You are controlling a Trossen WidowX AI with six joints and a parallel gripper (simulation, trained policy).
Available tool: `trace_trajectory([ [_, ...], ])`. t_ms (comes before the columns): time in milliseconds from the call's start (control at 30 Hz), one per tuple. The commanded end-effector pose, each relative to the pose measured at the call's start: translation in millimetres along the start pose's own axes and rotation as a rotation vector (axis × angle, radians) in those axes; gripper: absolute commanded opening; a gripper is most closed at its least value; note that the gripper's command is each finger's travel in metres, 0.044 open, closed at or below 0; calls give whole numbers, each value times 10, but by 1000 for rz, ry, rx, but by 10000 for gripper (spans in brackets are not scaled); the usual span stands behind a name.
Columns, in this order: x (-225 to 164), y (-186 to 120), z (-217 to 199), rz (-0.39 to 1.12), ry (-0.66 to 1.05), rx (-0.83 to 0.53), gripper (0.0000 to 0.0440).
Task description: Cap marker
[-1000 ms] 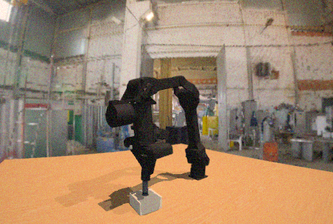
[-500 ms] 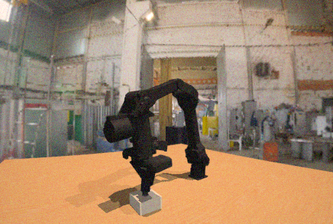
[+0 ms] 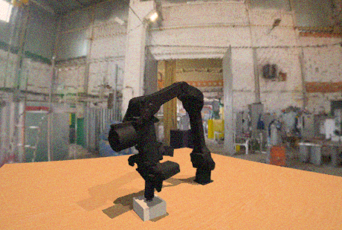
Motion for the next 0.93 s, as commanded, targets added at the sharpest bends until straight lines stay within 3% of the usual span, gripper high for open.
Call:
trace_trajectory([
  [0,102,68,9,-44,-14,-2,164],
  [100,163,42,11,-53,-21,-14,209],
  [400,237,13,3,-28,-45,-45,434],
  [900,219,-400,-34,110,-77,-111,437],
])
Point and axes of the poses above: the point midway between the two fingers, 35 mm back from their tips, its own y axis out along the fingers, its own z axis across the jaws, x = y × z, the point moved 1 cm from there along -y, back along the fingers, and after that the axes turned 8 degrees about y, right-handed, at the moved point
